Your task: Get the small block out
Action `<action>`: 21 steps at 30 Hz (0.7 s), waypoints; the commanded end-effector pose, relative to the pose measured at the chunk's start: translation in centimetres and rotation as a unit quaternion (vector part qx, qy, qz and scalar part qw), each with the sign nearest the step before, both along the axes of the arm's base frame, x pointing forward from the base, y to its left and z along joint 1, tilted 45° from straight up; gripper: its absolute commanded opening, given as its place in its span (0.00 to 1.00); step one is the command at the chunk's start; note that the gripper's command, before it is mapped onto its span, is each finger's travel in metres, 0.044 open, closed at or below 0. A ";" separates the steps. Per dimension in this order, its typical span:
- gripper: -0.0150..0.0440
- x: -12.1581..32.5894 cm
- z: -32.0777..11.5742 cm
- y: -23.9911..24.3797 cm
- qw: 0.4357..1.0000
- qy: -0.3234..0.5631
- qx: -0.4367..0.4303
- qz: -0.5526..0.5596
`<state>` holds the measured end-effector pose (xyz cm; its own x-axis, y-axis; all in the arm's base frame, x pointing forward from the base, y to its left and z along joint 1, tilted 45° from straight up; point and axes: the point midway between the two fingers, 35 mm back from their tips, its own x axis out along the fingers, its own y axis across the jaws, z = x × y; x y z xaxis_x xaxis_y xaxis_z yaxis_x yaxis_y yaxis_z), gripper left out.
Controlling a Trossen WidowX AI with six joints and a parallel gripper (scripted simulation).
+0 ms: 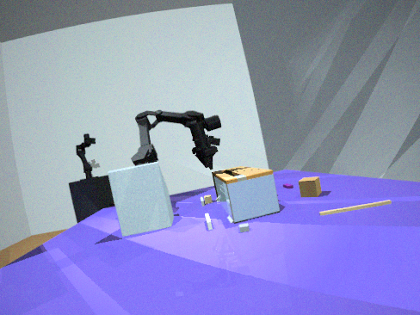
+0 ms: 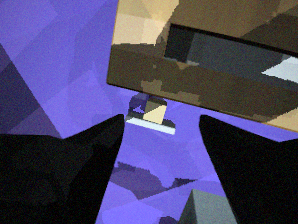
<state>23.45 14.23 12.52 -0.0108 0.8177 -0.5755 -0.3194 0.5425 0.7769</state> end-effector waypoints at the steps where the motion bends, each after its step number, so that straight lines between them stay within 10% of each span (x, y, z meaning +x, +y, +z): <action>1: 0.74 -1.4 0.4 0.1 0.867 -0.417 -0.057 0.266; 21: 0.74 -2.3 1.4 0.3 0.439 -0.727 -0.123 0.513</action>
<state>22.17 14.54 13.50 0.1115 0.7615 -0.6385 -0.9936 0.0746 -0.0846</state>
